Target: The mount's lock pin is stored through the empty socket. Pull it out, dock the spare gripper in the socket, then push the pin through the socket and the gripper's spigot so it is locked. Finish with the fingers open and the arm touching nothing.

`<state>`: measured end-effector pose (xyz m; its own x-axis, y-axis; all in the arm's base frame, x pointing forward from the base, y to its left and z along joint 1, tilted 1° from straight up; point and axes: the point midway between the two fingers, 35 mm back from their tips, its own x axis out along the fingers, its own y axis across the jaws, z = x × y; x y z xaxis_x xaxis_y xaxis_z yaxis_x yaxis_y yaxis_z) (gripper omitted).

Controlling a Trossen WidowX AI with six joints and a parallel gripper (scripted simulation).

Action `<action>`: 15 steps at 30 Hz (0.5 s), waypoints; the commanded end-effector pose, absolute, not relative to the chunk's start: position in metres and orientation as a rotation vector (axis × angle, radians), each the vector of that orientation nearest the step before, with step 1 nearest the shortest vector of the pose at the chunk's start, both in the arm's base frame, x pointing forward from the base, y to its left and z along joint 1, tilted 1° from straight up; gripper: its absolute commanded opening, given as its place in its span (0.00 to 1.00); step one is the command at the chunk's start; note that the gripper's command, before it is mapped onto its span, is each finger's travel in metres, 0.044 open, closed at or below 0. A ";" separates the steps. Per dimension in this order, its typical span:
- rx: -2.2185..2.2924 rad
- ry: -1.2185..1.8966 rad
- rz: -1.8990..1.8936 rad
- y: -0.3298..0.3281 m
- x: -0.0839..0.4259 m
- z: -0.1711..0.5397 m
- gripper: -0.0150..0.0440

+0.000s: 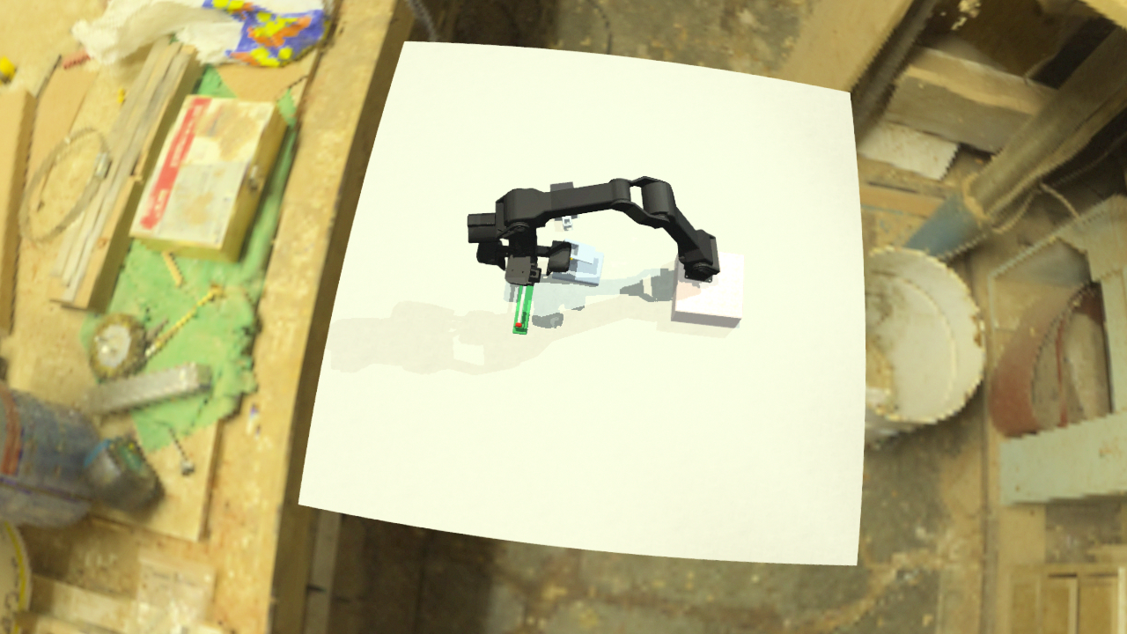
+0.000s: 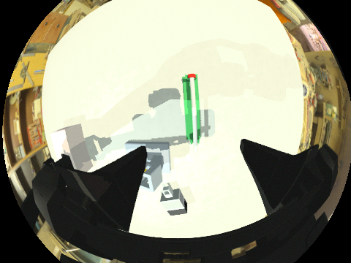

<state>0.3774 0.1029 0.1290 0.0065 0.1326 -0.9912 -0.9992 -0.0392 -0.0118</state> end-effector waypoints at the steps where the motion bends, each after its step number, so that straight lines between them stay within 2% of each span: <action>1: -1.126 1.097 1.279 0.101 0.378 0.129 1.00; 9: -0.295 1.523 0.652 0.010 0.382 0.115 1.00; 15: 0.233 1.665 0.217 -0.045 0.375 0.108 1.00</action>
<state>0.3812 0.0141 0.1142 -0.0773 0.1954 -0.9777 -0.6028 0.7719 0.2019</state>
